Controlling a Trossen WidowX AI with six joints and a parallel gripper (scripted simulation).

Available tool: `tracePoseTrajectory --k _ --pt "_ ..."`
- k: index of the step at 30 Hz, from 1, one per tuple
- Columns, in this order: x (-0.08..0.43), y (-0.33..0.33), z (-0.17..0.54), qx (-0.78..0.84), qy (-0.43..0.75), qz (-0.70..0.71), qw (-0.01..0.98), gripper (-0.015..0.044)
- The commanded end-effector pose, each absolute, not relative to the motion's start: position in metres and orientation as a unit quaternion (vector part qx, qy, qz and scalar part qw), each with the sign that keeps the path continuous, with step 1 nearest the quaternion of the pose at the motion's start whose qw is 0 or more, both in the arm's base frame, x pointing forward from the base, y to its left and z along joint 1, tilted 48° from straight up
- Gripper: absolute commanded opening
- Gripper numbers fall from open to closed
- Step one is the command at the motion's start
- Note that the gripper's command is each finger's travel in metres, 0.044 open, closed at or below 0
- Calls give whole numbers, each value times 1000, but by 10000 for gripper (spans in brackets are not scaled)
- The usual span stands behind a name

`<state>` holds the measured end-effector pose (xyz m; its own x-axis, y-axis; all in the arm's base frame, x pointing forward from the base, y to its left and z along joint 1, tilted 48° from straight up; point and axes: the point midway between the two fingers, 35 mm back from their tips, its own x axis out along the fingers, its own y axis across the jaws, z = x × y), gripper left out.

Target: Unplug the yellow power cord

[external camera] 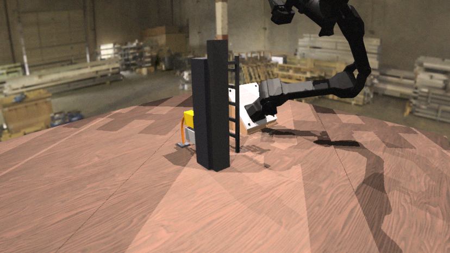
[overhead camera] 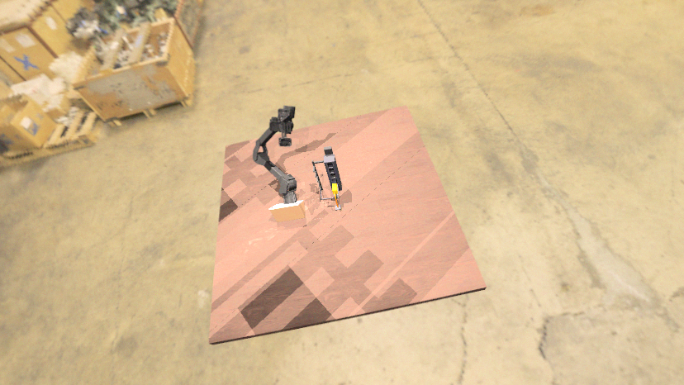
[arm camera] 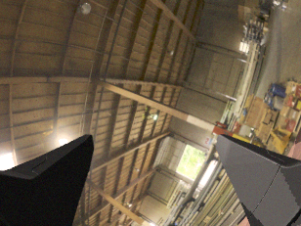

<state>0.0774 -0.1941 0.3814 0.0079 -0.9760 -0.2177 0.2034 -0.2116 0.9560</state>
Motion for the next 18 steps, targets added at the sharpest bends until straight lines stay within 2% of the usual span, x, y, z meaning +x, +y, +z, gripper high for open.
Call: tracePoseTrajectory --k 1,9,18 --pt "80 -195 380 506 -375 -594 501 374" --pt "169 -215 293 512 -64 -643 567 164" --pt "231 -190 163 536 324 -576 526 160"
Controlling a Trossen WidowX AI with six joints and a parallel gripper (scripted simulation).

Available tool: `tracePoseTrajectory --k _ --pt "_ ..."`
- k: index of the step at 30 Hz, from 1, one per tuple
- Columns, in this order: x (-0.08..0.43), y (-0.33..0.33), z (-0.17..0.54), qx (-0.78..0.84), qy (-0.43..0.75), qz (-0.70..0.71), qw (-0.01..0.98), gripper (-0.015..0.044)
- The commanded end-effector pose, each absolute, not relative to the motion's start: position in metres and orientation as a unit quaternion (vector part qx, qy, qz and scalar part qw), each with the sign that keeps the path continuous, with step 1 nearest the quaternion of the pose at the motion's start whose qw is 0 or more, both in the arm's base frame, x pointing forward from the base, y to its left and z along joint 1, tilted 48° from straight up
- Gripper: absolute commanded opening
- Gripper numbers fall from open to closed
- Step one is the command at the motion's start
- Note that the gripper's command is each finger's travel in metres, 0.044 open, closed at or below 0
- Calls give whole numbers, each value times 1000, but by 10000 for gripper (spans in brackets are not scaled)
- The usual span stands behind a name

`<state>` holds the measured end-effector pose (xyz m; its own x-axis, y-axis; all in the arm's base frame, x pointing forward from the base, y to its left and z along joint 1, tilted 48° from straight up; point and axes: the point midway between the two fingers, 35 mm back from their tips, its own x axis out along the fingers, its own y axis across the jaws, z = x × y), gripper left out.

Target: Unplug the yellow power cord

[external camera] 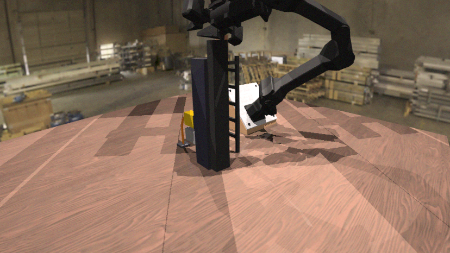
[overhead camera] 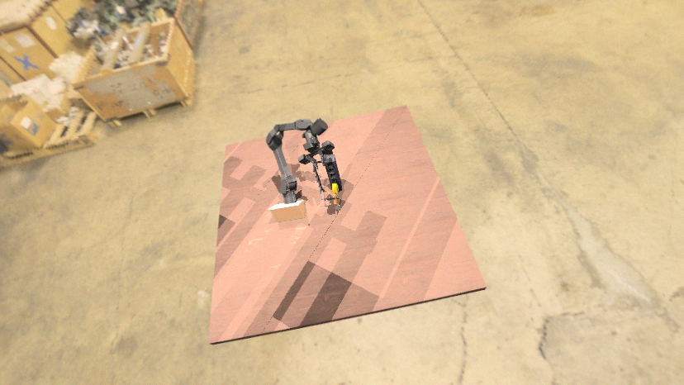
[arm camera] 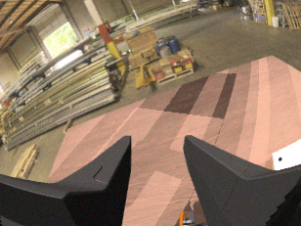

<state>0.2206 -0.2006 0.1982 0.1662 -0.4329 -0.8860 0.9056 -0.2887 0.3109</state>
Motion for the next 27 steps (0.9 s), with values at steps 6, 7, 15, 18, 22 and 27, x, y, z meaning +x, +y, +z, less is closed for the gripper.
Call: tracePoseTrajectory --k 6,7,15,18,22,27 --pt "247 -148 92 578 526 -456 424 160" --pt "249 -141 82 588 552 -432 403 160" --pt "260 -95 38 669 649 -266 245 160" --pt "260 -95 38 669 649 -266 245 160" --pt "259 -96 38 669 649 -266 245 160" --pt "260 -92 42 669 649 -266 245 160"
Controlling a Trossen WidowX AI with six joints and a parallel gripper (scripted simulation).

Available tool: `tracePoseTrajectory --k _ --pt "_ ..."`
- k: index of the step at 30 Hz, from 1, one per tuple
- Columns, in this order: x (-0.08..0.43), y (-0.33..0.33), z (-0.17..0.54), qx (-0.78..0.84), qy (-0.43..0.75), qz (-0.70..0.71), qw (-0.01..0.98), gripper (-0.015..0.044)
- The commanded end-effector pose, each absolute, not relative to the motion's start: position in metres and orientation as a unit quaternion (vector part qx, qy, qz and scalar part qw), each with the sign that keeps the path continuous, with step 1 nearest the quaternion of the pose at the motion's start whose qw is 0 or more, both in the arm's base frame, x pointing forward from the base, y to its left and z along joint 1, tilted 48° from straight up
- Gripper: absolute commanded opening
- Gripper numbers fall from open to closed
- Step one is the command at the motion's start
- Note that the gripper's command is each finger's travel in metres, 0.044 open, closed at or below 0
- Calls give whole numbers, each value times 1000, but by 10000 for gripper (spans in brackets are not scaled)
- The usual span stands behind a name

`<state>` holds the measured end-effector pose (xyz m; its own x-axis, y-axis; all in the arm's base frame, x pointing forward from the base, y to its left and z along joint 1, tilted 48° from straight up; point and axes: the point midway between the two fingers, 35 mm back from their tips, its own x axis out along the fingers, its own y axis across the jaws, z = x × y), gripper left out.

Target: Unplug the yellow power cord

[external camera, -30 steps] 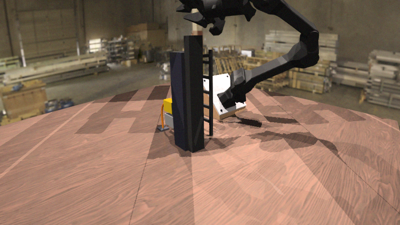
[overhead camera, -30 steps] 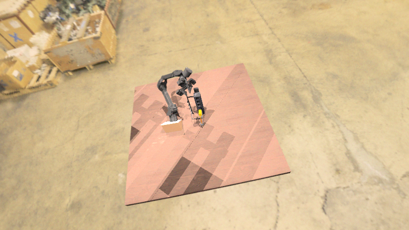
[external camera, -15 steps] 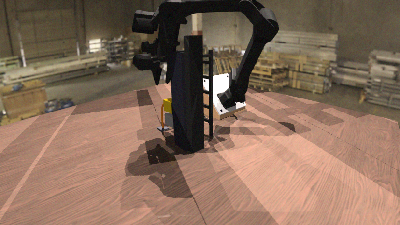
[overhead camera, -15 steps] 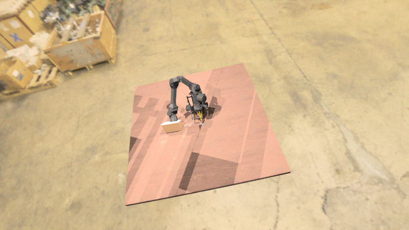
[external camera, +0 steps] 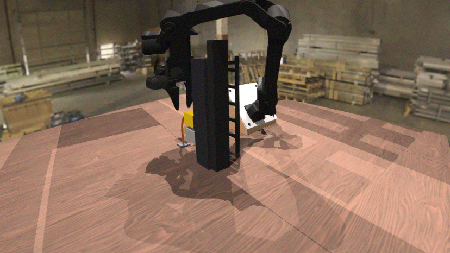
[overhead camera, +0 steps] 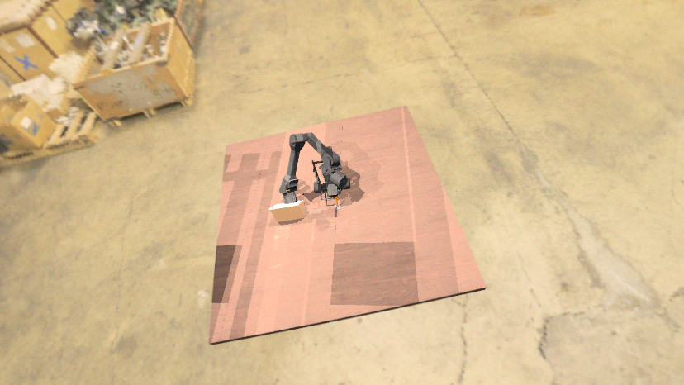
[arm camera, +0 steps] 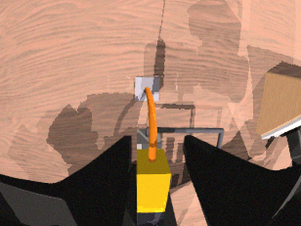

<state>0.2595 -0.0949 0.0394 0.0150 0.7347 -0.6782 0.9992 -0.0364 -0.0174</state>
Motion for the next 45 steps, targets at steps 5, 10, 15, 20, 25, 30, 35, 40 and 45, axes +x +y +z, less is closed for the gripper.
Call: tracePoseTrajectory --k 5,10,15,20,25,30,35,40,45 --pt "261 -87 48 669 649 -266 245 160" --pt "261 -81 54 669 649 -266 245 160" --pt "262 -76 60 669 649 -266 245 160" --pt "262 -70 66 669 650 -266 245 160" --pt "262 -68 68 669 650 -265 245 160" --pt "262 -66 65 669 650 -265 245 160" --pt "262 -60 60 669 650 -265 245 160" --pt "262 -62 59 668 651 -266 243 81" --pt "262 -62 59 668 651 -266 243 48"
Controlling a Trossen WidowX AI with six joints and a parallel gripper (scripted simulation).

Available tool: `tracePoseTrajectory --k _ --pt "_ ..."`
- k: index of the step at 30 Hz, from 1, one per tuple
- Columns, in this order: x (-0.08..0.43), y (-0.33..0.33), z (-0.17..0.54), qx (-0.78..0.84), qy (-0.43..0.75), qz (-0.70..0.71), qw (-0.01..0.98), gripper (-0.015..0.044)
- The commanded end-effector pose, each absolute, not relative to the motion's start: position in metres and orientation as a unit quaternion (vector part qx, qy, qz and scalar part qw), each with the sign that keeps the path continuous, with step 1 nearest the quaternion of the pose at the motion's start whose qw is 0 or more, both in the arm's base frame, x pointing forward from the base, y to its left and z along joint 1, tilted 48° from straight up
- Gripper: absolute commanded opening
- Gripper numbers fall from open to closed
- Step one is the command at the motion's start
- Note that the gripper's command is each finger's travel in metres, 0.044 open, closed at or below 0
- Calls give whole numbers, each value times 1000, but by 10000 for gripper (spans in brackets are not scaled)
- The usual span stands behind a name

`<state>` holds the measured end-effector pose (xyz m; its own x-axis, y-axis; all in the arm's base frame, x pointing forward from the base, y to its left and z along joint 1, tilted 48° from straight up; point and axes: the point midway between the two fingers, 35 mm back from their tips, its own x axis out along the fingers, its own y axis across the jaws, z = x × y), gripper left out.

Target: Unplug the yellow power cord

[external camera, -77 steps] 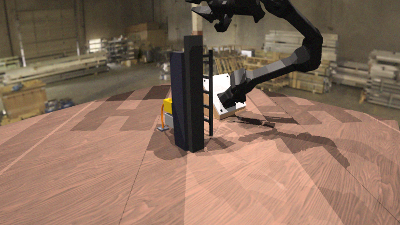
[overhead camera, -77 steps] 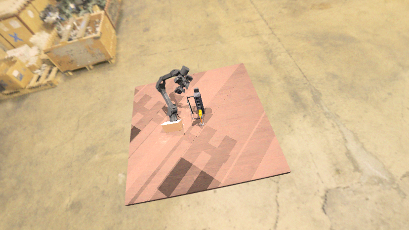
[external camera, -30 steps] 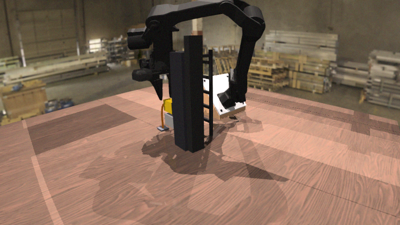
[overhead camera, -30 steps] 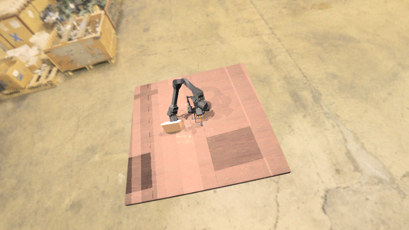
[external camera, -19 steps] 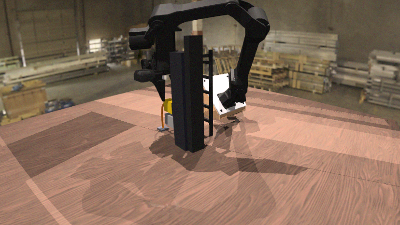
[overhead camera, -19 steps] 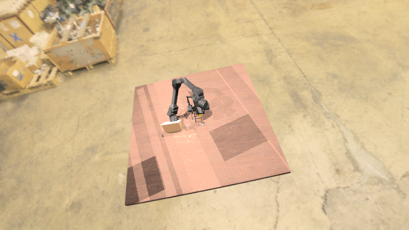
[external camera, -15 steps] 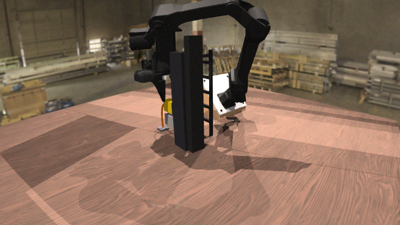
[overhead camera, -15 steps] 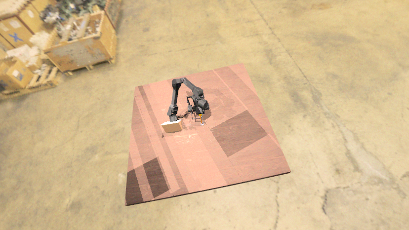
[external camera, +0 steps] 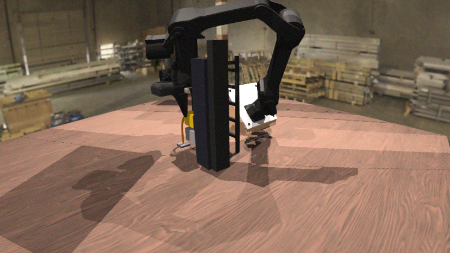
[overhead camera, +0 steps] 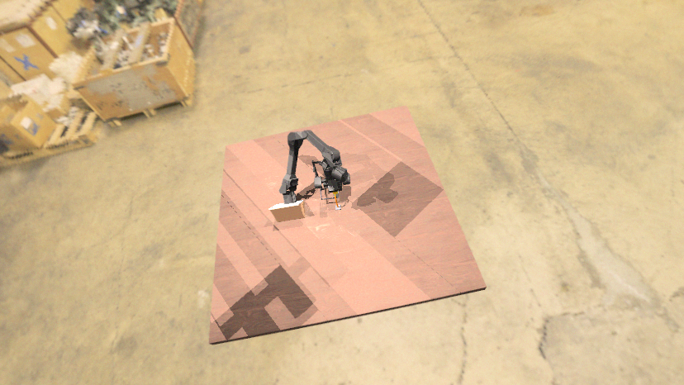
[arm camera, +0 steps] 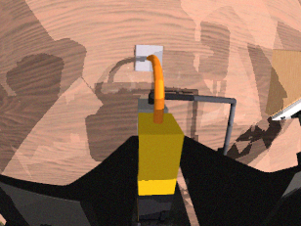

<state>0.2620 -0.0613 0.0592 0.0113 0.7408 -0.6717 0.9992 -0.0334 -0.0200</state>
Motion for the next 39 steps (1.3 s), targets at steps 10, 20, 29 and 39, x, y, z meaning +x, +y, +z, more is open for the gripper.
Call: tracePoseTrajectory --k 10,20,29,39 --pt "262 -66 56 668 651 -266 243 0" --pt "263 -77 44 668 650 -267 244 0" --pt "262 -87 34 668 650 -267 245 0" --pt "259 -99 23 668 649 -267 246 0"
